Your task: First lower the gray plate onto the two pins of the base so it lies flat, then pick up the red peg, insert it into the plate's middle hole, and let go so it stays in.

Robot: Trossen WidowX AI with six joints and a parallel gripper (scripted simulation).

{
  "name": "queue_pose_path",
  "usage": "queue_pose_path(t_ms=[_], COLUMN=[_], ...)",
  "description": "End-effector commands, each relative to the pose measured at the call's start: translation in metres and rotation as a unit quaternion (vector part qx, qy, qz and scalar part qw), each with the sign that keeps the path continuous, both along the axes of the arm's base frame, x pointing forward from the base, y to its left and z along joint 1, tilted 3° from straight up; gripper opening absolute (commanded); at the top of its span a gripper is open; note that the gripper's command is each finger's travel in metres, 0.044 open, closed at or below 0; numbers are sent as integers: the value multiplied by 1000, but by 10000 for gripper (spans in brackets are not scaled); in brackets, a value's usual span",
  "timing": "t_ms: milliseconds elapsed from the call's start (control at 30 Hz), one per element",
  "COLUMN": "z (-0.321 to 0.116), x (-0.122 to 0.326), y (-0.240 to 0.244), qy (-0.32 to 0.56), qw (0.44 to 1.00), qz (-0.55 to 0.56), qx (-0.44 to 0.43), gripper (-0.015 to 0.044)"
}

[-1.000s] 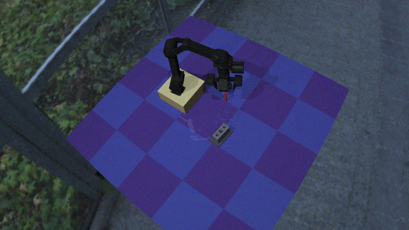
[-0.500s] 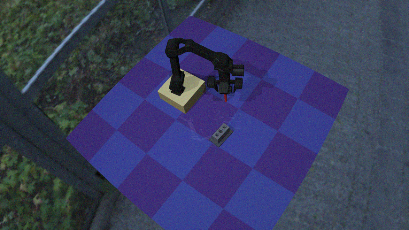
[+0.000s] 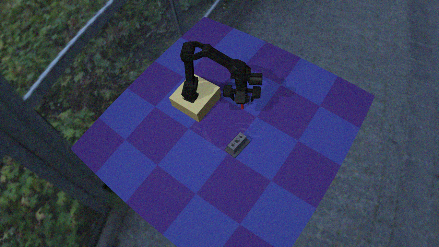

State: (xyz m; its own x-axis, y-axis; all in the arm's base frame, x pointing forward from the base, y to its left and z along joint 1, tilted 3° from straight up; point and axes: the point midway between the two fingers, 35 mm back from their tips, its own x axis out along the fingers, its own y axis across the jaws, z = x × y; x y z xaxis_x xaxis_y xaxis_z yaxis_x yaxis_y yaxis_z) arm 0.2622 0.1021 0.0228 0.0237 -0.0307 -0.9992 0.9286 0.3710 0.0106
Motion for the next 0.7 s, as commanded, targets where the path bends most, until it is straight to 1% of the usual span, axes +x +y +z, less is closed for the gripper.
queue_pose_path(t_ms=[0, 500, 667], z=[-10, -32, -32], x=[-3, -4, -4], y=[-1, -2, -2], qy=[7, 7, 7], qw=[1000, 1000, 1000], qz=[0, 0, 0], qx=[-1, -1, -1], gripper=[440, 440, 309])
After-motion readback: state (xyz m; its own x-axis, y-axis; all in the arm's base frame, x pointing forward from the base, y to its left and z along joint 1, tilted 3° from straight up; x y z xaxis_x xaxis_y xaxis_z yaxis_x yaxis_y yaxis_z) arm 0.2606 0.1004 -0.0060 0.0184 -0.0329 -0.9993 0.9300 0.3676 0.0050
